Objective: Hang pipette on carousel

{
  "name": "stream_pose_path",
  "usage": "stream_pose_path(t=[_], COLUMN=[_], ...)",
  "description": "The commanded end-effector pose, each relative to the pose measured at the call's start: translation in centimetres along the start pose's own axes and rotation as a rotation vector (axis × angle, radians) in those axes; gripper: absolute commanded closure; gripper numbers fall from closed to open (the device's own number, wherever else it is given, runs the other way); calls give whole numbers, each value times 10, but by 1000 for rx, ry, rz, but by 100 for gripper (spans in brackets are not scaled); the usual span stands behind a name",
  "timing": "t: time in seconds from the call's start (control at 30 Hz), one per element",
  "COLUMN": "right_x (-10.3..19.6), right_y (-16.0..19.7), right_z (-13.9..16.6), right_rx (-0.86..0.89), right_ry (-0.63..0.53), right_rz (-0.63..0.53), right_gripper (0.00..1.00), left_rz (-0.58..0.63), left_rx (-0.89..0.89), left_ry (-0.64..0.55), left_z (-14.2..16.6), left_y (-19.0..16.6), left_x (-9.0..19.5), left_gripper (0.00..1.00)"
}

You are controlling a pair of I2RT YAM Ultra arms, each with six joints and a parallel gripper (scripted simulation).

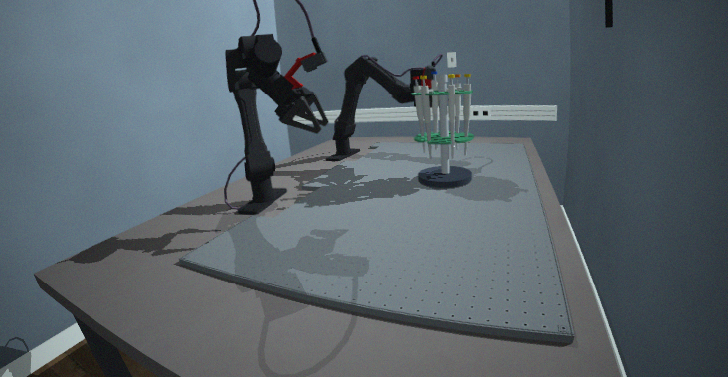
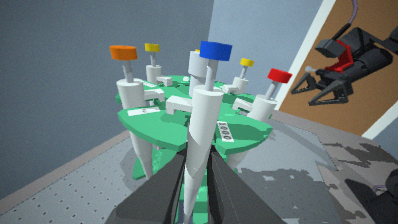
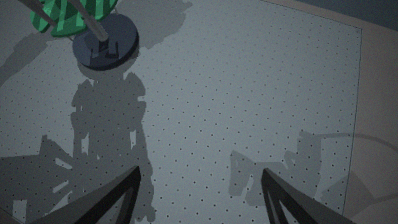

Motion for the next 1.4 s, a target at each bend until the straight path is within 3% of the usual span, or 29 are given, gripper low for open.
stream_pose_path(t=[0.0,0.47,0.5,0.63,0.77,0.8,1.37], right_x=[6,6,6,6,6,6,6], right_y=[-5,-5,-5,-5,-5,-5,-5], right_z=[-9,-9,-9,-9,-9,-9,-9], right_rx=[22,22,22,22,22,22,22], right_ry=[-34,-34,-34,-34,-34,-34,-34], right_rz=[21,21,21,21,21,21,21], right_gripper=[0,0,0,0,0,0,0], left_rz=[35,35,48,192,196,218,218], left_rx=[-69,-69,-25,-27,-30,-60,-65], left_ry=[-58,-58,-16,9,9,-7,-11], left_z=[-35,-35,-16,-17,-17,-33,-34], left_y=[-13,-13,4,9,10,-6,-6], left_x=[-2,-2,-1,-1,-1,-3,-3], left_gripper=[88,88,88,88,88,88,88])
Point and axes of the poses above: on each arm, the point where the finger pads meet when closed, its own x axis back along the fingers, its own y axis across the jaws, z = x × y, the point moved 4 cm from there along x, back along the fingers, and after that the axes turned 9 degrees about x, right-handed, at the moved point
